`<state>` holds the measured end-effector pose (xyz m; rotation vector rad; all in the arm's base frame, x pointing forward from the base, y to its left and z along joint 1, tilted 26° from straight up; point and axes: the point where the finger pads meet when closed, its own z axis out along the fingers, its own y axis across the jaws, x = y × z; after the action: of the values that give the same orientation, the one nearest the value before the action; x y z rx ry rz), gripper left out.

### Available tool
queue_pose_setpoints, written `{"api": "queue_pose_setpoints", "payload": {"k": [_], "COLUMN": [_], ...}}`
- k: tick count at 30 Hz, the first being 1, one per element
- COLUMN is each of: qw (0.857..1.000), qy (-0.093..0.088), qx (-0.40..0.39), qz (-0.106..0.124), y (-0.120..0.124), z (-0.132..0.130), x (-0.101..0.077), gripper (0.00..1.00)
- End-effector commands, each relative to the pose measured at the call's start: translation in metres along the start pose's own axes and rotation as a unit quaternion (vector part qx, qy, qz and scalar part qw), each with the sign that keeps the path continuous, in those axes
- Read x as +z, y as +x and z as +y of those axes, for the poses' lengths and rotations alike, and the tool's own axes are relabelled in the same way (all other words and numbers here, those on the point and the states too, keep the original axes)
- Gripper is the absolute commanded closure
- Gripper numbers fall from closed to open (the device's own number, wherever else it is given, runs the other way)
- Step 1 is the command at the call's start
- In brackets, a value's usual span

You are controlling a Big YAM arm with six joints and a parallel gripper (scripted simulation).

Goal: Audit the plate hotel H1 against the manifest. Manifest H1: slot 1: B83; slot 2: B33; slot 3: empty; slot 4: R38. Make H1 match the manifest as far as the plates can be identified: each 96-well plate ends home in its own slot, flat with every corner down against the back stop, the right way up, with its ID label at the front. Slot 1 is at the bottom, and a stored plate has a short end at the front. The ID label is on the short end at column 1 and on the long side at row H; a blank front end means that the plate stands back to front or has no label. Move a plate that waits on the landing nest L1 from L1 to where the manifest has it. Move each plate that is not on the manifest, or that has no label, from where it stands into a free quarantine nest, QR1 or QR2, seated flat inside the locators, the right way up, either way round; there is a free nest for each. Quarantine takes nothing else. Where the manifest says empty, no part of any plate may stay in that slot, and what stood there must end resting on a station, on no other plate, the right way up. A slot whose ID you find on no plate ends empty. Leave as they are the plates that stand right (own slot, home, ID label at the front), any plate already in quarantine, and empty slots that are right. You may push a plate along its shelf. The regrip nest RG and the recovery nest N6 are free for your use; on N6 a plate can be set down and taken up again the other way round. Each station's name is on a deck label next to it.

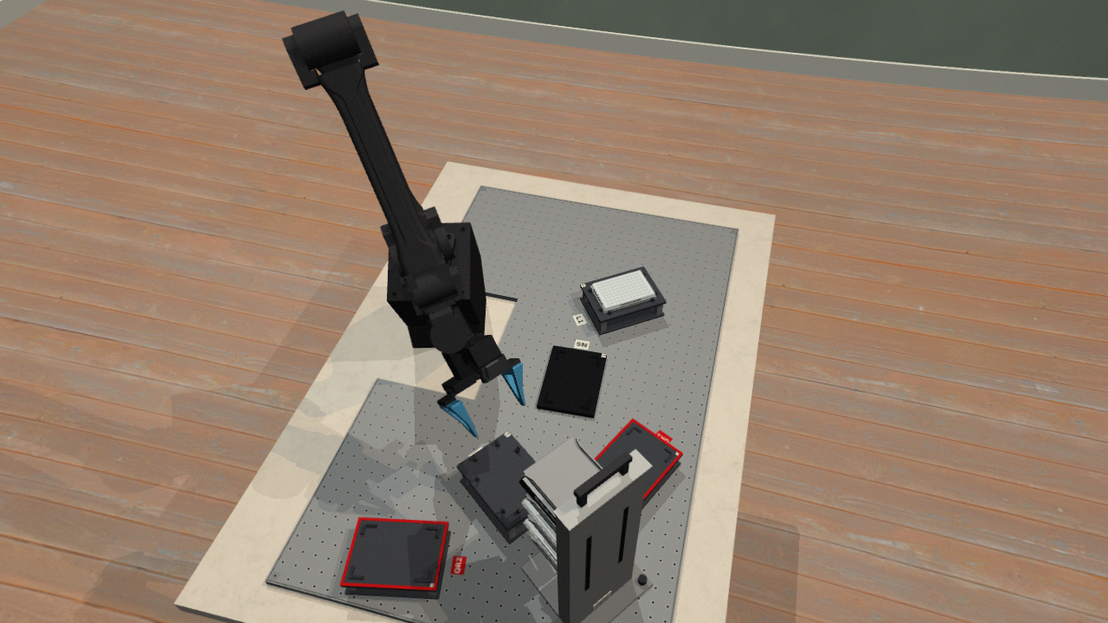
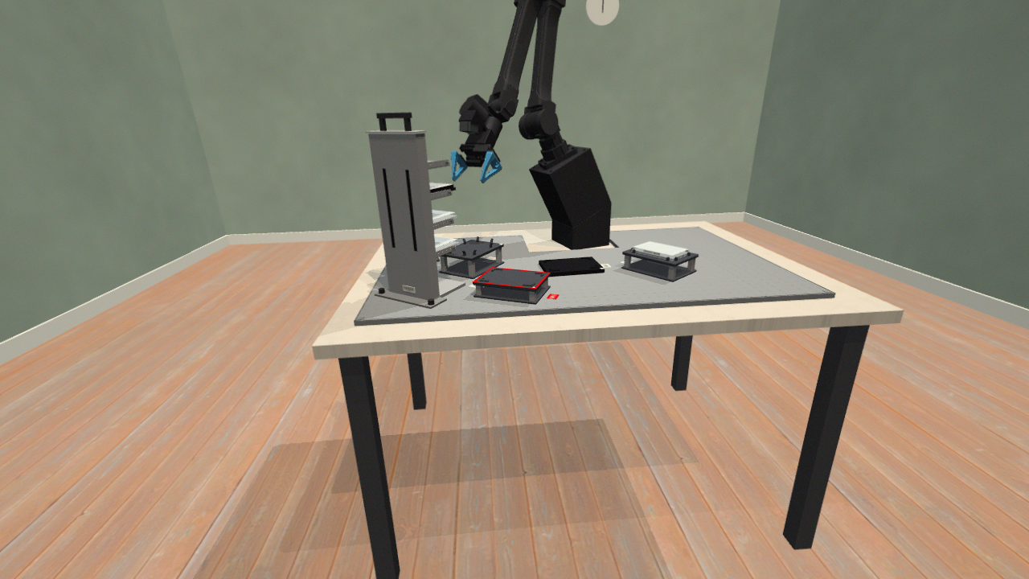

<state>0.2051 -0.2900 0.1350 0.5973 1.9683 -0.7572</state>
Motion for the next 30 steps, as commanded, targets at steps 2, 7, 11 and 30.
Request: {"api": "queue_pose_setpoints", "payload": {"k": [2, 7, 11, 30], "qw": [1.000, 0.999, 1.000, 1.000], "qy": [0.001, 0.006, 0.005, 0.004], "qx": [0.004, 0.002, 0.002, 0.003], "qz": [-0.011, -0.031, -0.028, -0.028], "y": [-0.005, -0.034, -0.034, -0.049], "z": [0.002, -0.006, -0.004, -0.003], "x": [0.003, 0.011, 0.014, 0.031], "gripper": [0.00, 0.00, 0.00, 0.00]}}
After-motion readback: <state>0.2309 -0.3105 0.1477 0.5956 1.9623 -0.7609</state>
